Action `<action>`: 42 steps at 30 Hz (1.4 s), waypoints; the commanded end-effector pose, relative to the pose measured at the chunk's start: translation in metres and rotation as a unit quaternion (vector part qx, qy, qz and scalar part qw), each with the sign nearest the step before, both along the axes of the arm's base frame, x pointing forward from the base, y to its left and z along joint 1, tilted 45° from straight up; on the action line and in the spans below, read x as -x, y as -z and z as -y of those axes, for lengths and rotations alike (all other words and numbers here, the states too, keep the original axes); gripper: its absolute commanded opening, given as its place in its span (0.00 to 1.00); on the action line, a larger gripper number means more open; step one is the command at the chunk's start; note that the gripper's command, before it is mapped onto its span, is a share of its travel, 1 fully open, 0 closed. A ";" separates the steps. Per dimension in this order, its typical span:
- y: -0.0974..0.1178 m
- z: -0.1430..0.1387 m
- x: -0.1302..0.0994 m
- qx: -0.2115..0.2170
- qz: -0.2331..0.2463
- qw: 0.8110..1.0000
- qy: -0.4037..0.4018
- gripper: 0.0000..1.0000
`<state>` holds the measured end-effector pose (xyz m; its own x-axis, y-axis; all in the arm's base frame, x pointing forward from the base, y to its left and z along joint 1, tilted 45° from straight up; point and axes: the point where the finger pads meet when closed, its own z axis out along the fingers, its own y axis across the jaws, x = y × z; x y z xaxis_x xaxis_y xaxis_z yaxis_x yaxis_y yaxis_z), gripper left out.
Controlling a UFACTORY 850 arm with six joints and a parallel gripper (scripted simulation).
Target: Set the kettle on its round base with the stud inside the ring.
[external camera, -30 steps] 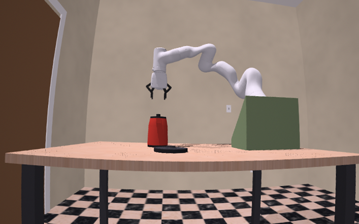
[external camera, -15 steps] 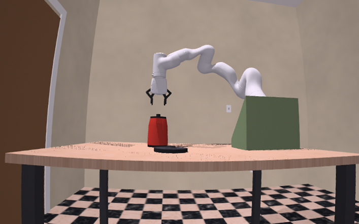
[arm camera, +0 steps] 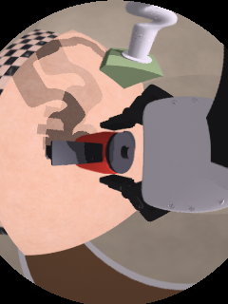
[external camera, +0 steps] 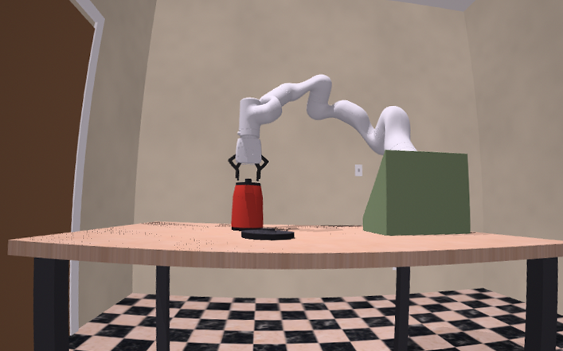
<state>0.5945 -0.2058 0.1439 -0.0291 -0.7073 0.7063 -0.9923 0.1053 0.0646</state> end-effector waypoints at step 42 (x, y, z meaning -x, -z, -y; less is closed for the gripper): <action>0.017 0.017 0.002 0.000 0.001 1.000 0.000 0.81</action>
<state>0.5919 -0.2235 0.1262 -0.0294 -0.7071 0.7065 -0.9924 0.1050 0.0638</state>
